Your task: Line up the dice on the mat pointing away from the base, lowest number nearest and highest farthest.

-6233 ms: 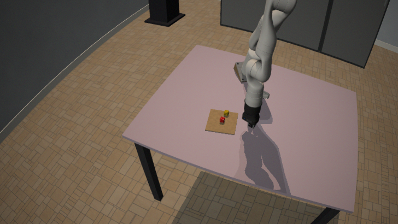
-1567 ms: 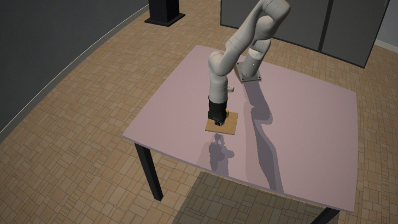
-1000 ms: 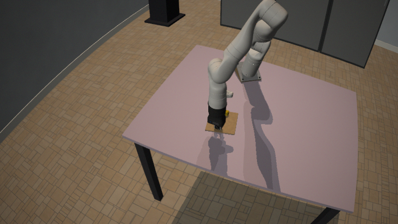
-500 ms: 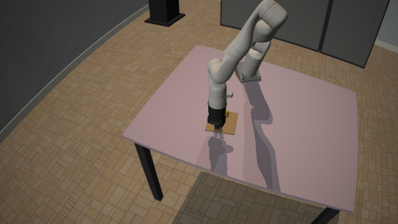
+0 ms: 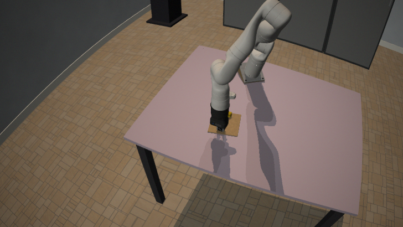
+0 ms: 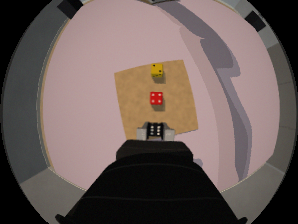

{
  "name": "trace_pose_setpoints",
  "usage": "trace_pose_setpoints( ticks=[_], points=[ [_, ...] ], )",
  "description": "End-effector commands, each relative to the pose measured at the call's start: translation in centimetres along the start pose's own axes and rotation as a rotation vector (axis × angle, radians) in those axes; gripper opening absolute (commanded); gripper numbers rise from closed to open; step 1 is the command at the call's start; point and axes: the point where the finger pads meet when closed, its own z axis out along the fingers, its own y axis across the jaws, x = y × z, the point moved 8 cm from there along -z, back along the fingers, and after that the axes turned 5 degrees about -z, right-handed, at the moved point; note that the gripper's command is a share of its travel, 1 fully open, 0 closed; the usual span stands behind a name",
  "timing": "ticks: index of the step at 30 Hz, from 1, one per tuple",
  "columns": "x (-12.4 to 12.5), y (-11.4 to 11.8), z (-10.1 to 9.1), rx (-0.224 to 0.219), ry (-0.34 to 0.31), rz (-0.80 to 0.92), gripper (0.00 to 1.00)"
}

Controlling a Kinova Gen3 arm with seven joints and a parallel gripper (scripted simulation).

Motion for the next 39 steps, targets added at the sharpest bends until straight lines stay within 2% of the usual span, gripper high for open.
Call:
trace_pose_setpoints(
  ticks=[1, 39],
  points=[
    [-0.04, -0.02, -0.06, 0.000, -0.002, 0.000, 0.40],
    [-0.04, -0.02, 0.32, 0.000, -0.002, 0.000, 0.40]
  ],
)
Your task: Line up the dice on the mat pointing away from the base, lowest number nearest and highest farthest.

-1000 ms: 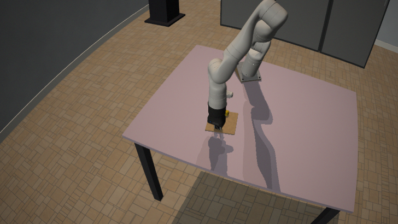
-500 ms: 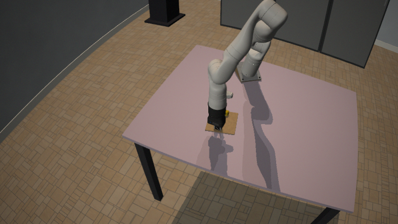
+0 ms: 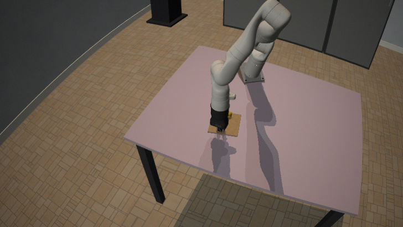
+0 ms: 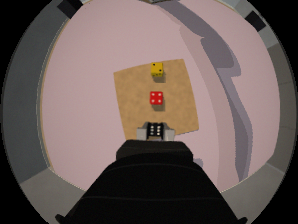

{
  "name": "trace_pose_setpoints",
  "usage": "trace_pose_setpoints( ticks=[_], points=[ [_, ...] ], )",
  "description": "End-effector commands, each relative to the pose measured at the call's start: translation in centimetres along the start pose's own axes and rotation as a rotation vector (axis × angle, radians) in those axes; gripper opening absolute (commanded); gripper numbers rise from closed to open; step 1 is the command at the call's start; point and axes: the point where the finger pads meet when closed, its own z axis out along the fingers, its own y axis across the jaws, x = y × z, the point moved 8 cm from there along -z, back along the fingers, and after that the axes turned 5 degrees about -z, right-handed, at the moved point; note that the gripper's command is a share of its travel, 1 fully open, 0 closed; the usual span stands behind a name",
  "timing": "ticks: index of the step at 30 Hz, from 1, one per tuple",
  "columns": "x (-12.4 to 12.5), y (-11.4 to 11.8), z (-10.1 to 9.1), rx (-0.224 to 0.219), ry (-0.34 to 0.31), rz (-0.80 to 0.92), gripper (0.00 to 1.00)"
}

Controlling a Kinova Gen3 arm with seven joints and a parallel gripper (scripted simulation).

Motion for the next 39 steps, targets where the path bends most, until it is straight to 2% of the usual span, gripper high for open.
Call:
trace_pose_setpoints(
  ticks=[1, 25, 26, 28, 29, 31, 32, 34, 35, 37, 38, 39],
  points=[
    [-0.04, -0.02, -0.06, 0.000, -0.002, 0.000, 0.40],
    [-0.04, -0.02, -0.06, 0.000, -0.002, 0.000, 0.40],
    [-0.04, -0.02, -0.06, 0.000, -0.002, 0.000, 0.46],
    [-0.04, -0.02, -0.06, 0.000, -0.002, 0.000, 0.46],
    [-0.04, -0.02, -0.06, 0.000, -0.002, 0.000, 0.52],
    [-0.04, -0.02, -0.06, 0.000, -0.002, 0.000, 0.52],
    [-0.04, -0.02, -0.06, 0.000, -0.002, 0.000, 0.58],
    [-0.04, -0.02, -0.06, 0.000, -0.002, 0.000, 0.58],
    [-0.04, -0.02, -0.06, 0.000, -0.002, 0.000, 0.64],
    [-0.04, -0.02, -0.06, 0.000, -0.002, 0.000, 0.64],
    [-0.04, -0.02, -0.06, 0.000, -0.002, 0.000, 0.70],
    [-0.04, -0.02, -0.06, 0.000, -0.002, 0.000, 0.70]
  ],
)
